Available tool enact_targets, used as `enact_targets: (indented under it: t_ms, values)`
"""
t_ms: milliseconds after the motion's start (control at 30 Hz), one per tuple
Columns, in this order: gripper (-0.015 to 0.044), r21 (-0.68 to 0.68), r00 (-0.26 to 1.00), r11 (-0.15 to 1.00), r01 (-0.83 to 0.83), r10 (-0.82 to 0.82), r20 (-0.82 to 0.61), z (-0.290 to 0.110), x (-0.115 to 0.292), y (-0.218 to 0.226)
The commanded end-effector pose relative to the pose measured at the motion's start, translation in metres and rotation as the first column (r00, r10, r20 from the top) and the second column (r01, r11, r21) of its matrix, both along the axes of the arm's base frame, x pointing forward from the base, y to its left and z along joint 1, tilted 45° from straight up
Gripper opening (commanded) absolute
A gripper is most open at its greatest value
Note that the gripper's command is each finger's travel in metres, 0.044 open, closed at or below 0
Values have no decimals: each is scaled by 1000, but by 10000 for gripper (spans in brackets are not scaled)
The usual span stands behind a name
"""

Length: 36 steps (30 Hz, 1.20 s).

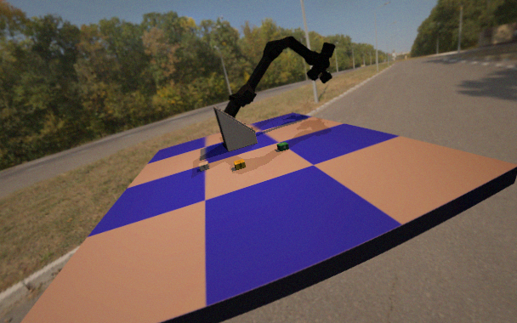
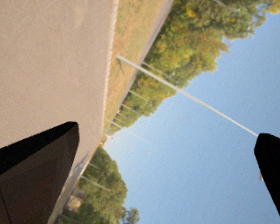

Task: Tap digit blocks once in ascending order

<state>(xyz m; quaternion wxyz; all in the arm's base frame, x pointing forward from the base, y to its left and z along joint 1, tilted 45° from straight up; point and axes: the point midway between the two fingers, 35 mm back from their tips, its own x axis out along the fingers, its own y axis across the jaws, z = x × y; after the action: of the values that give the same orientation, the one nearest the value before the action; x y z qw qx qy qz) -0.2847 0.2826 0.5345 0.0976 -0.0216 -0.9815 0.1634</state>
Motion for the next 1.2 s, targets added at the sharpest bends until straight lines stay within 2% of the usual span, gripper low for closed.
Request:
enact_targets:
  t_ms: [0, 267, 600, 867, 1167]
  values:
    - [400, -174, 986, 971, 167, -165, 24, -23, 42, 59]
    - [400, -439, 902, 799, 411, -427, 66, -65, 138, 138]
    - [400, -703, 710, 443, 556, -693, 125, -121, 283, 189]
    - [400, -852, 514, 124, 508, -838, 184, -172, 402, 191]
    - [400, -940, 304, -194, 280, -911, 279, -244, 521, 160]
